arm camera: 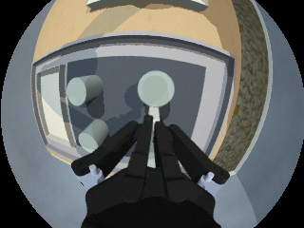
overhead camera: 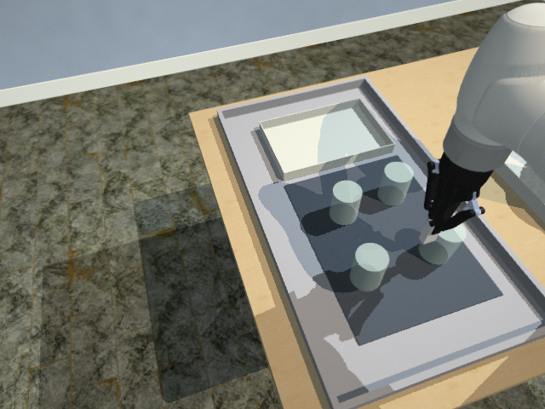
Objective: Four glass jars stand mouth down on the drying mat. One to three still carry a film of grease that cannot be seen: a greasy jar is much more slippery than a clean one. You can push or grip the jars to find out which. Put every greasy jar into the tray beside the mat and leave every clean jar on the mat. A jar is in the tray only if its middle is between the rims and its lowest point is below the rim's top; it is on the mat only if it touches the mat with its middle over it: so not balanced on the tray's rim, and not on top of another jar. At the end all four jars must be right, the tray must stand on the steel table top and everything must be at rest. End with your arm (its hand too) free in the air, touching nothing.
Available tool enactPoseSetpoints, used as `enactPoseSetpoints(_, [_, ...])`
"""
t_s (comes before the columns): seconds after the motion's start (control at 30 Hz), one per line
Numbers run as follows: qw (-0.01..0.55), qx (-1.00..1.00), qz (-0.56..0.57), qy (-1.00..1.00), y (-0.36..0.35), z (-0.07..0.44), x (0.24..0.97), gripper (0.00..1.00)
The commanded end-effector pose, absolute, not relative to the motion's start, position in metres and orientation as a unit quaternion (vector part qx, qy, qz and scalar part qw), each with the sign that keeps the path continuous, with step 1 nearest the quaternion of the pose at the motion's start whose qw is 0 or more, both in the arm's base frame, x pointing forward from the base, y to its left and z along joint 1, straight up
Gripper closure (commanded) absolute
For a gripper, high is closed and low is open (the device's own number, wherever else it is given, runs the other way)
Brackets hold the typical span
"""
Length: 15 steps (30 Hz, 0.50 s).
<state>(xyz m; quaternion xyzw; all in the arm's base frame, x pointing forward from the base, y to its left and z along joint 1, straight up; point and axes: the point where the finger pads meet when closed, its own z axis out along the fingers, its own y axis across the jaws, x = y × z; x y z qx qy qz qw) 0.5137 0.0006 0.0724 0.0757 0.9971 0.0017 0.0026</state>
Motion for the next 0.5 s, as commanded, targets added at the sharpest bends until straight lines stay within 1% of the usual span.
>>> enactPoseSetpoints(0.0, [0.003, 0.076, 0.002, 0.997, 0.0007, 0.0727, 0.5133, 1.0])
enactPoseSetpoints(0.47, [0.003, 0.076, 0.002, 0.997, 0.001, 0.074, 0.5117, 1.0])
